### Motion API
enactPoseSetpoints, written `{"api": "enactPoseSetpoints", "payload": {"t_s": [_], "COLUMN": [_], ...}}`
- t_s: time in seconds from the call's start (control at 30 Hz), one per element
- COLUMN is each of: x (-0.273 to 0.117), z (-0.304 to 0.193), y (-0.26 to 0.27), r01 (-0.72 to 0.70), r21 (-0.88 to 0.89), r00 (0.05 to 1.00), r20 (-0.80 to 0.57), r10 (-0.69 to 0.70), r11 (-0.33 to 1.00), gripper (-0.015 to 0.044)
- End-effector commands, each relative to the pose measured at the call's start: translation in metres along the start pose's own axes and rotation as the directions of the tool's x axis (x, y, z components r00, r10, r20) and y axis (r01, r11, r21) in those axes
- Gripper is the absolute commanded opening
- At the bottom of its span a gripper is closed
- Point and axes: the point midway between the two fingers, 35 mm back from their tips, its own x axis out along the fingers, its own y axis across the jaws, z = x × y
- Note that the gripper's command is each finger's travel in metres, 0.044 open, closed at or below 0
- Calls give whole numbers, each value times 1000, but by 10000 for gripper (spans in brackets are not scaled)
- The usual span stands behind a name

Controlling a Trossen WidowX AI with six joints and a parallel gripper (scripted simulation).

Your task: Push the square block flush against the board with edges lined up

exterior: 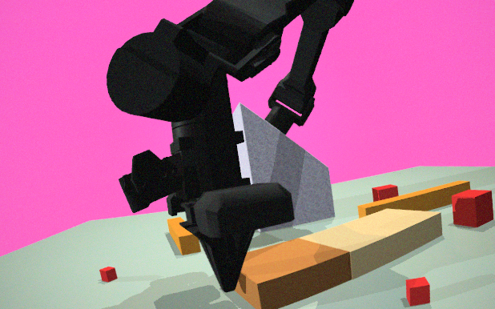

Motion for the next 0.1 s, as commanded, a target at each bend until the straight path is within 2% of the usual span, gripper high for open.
{"api": "enactPoseSetpoints", "payload": {"t_s": [0.0,0.07], "x": [5,5], "z": [1,4], "y": [-1,0], "r01": [11,11], "r21": [2,2], "r00": [1000,1000], "r20": [-13,-13], "r10": [-11,-11], "r11": [1000,1000], "gripper": [0,0]}}
